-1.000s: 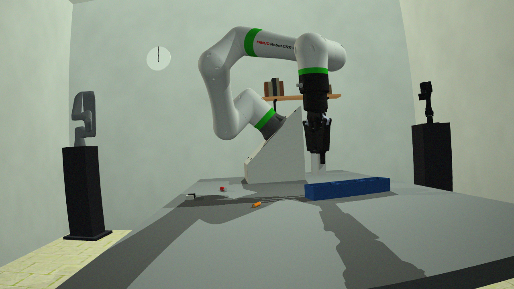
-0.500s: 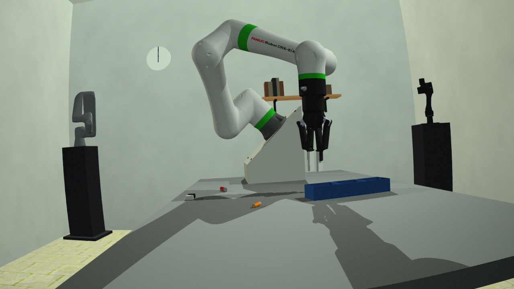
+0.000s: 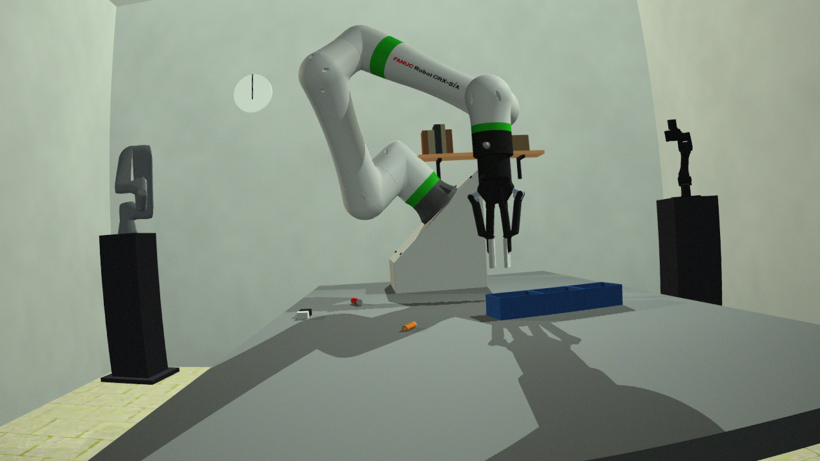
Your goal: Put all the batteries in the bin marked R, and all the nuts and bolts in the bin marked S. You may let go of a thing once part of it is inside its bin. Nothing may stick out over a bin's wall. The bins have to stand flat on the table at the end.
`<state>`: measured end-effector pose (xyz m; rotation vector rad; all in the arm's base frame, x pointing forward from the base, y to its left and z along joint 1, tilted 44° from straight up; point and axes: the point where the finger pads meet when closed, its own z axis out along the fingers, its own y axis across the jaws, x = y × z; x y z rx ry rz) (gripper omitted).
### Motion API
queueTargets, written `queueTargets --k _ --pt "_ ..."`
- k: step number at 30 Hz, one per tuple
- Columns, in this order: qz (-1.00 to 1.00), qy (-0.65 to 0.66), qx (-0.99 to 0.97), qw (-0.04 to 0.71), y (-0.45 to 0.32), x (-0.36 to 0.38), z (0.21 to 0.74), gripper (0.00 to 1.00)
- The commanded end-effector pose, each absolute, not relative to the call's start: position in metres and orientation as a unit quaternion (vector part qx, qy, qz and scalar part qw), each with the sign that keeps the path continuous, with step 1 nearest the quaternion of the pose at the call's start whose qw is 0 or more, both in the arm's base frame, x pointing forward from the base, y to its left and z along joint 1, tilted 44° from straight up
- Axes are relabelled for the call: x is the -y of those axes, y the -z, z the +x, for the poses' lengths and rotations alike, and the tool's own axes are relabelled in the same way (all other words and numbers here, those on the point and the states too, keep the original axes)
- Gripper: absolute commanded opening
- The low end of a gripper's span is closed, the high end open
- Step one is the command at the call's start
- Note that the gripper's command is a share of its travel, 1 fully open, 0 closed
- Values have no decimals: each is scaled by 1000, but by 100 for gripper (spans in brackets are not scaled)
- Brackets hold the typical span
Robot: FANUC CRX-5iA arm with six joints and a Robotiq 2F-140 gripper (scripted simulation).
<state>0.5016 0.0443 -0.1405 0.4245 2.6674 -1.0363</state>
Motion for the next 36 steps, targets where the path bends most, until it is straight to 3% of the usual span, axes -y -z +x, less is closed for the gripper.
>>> queueTargets --k 1,36 --pt "143 353 -916 126 140 -46 499 26" --pt "143 353 -916 126 139 -46 507 26"
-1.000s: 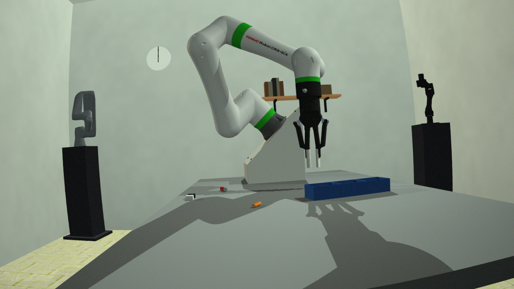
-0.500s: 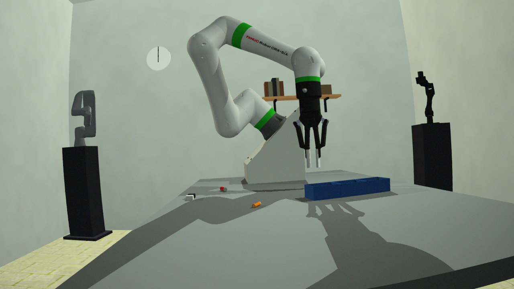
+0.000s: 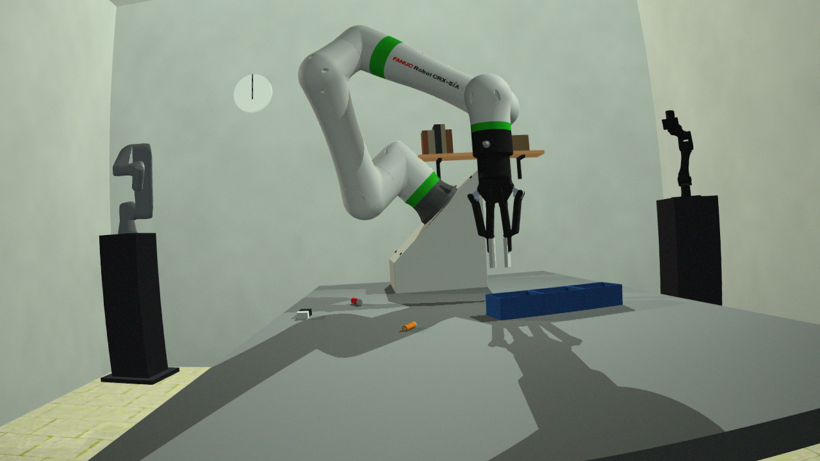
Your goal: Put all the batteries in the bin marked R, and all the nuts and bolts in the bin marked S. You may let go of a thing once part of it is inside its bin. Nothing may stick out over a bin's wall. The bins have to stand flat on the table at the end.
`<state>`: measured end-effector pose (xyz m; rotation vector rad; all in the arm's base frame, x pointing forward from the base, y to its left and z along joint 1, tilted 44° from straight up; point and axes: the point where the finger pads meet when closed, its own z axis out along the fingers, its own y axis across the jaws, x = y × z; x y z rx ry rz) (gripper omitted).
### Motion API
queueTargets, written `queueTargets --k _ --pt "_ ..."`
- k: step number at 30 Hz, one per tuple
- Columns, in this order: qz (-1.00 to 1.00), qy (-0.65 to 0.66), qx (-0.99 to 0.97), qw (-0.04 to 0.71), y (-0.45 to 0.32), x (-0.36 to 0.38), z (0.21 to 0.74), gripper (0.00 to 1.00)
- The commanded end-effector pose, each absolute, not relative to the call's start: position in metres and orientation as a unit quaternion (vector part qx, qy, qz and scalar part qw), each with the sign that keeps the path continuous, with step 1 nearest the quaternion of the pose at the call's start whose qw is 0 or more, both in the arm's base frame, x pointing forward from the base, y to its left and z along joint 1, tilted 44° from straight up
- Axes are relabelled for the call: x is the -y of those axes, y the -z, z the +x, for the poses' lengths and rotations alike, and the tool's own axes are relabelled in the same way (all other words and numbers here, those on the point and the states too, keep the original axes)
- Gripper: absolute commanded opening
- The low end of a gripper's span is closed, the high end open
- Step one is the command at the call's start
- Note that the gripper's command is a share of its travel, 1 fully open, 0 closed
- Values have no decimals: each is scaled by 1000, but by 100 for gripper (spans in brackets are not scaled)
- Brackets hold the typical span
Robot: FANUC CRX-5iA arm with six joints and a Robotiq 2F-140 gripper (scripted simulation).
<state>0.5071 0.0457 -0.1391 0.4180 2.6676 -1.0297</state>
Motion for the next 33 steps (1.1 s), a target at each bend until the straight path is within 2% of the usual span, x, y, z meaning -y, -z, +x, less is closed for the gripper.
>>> queueTargets --k 1,33 --pt "143 353 -916 126 139 -46 507 26" --pt "143 353 -916 126 183 -4 516 26"
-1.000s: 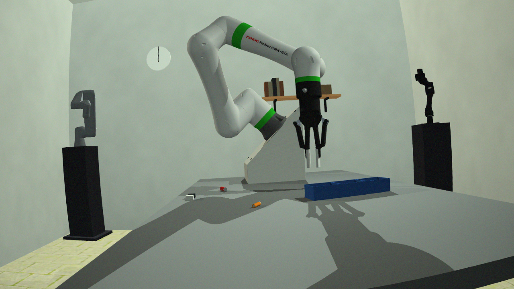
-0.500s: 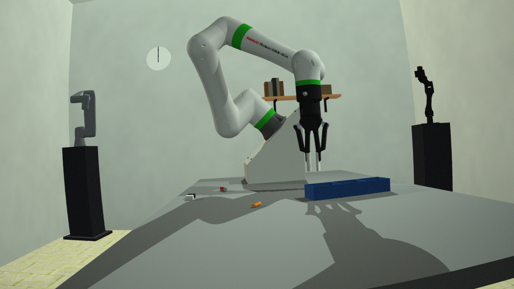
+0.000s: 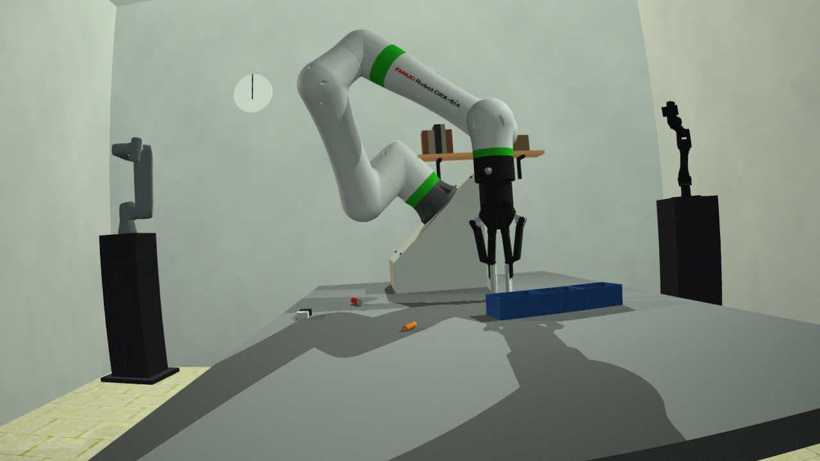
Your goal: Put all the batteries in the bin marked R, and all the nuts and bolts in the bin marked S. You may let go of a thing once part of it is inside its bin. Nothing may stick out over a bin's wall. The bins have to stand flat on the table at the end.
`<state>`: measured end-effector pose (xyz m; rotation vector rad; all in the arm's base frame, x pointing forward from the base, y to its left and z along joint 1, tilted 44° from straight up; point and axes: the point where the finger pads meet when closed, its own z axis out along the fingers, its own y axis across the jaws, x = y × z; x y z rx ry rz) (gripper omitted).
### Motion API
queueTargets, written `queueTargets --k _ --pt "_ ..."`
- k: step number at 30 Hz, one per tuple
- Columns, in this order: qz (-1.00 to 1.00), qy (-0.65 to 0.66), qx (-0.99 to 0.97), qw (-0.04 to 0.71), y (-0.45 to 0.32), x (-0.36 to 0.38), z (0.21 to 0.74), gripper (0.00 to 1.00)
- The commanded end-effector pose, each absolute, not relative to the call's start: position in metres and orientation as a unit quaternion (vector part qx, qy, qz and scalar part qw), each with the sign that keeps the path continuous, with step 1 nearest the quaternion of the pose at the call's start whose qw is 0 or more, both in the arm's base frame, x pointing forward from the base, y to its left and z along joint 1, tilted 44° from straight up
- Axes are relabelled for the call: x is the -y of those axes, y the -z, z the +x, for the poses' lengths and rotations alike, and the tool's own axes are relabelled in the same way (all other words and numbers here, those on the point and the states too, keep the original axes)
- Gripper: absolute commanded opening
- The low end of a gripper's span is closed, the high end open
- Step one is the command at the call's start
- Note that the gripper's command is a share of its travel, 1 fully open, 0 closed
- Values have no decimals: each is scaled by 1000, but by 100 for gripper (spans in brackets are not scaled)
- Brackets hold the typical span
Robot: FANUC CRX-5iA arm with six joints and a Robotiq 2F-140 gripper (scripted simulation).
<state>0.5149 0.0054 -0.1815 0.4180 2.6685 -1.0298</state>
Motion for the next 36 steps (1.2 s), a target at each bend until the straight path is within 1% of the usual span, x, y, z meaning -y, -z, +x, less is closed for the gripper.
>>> queueTargets --k 1,24,25,36 --pt "143 353 -916 126 184 -3 516 26" --pt "143 353 -916 126 191 4 517 26" --pt "143 353 -916 126 191 4 517 15" --pt "143 353 -916 126 191 4 517 15"
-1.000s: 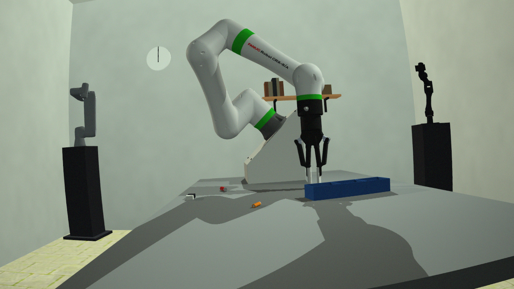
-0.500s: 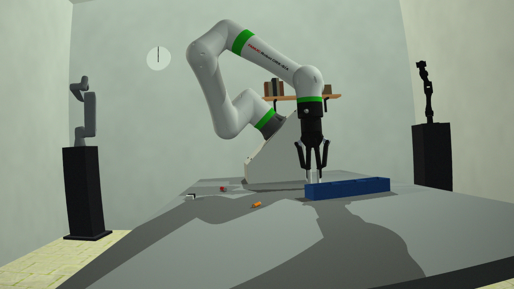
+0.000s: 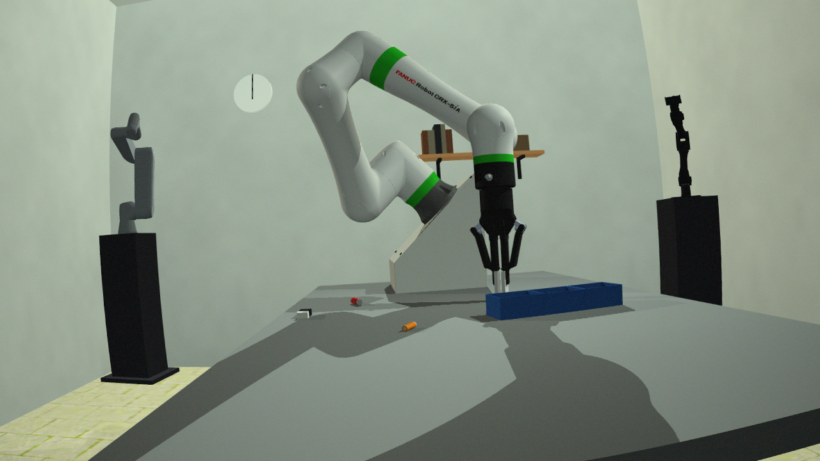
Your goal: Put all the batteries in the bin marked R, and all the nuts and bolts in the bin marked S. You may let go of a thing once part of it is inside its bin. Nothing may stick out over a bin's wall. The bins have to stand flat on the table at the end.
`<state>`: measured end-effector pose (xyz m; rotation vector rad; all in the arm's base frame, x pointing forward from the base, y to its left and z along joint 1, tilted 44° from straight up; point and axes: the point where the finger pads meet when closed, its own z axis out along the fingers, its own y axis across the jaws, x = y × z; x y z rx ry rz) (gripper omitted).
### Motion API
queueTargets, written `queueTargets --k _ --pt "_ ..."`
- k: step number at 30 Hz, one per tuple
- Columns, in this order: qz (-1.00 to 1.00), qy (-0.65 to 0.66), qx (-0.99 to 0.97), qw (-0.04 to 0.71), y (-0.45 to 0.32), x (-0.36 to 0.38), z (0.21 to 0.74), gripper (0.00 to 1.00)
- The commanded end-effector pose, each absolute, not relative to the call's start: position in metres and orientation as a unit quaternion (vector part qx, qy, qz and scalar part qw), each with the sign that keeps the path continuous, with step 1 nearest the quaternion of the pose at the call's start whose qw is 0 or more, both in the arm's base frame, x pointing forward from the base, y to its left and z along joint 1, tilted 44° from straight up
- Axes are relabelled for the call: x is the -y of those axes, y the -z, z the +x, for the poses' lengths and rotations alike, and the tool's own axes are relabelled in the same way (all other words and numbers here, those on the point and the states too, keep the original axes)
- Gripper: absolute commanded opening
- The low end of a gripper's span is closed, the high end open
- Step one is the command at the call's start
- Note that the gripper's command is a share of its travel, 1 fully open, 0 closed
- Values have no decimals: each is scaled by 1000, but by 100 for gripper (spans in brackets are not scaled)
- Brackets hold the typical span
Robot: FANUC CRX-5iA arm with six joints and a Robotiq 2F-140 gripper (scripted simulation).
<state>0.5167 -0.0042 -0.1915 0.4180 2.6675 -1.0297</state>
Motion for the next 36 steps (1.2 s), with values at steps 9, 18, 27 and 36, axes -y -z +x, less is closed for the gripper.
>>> queueTargets --k 9,18,27,36 --pt "143 353 -916 126 191 4 517 15" --pt "143 353 -916 126 191 4 517 15" --pt "143 353 -916 126 175 -12 514 15" --pt "143 353 -916 126 153 -33 510 15"
